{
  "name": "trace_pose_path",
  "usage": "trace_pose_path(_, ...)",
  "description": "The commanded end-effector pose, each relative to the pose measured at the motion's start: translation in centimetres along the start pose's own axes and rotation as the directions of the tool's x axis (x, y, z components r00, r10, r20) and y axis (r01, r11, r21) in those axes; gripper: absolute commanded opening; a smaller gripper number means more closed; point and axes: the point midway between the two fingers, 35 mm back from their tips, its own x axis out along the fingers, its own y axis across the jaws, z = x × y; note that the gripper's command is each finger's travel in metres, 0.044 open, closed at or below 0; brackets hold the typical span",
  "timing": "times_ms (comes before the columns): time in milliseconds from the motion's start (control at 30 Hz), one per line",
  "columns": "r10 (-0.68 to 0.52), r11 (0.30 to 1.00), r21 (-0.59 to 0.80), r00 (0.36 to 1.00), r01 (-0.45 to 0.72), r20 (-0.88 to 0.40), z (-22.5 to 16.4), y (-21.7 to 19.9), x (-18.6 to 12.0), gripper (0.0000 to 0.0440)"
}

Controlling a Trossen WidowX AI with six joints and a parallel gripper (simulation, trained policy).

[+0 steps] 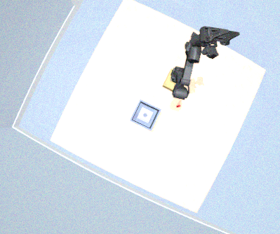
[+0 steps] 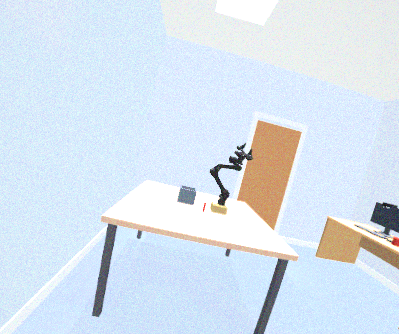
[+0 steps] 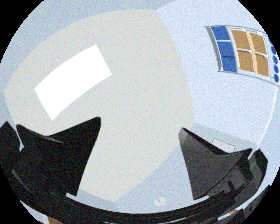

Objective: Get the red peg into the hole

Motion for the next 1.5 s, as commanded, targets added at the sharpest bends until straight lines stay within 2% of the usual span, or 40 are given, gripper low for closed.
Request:
trace_pose_path(0, -0.014, 1.000, 0.009, 1.000, 0.014, -0.014, -0.5, -0.2, 0.0, 0.0421)
trace_pose_path(67, -0.038, 0.999, 0.037, 0.998, 0.040, -0.060, -2.0, -0.6, -0.2, 0.0440)
trace_pose_path(333, -0.082, 0.967, 0.213, 0.964, 0.139, -0.253, -7.1, -0.2, -1.2, 0.0439)
trace_pose_path(700, -0.085, 0.852, 0.413, 0.864, 0.321, -0.496, -12.5, 2.4, -3.6, 0.0440)
trace_pose_path(1067, -0.023, 0.680, 0.504, 0.702, 0.533, -0.711, -16.3, 6.6, -7.1, 0.0440)
trace_pose_path(1467, 0.113, 0.479, 0.469, 0.477, 0.742, -0.871, -17.8, 12.1, -11.6, 0.0440)
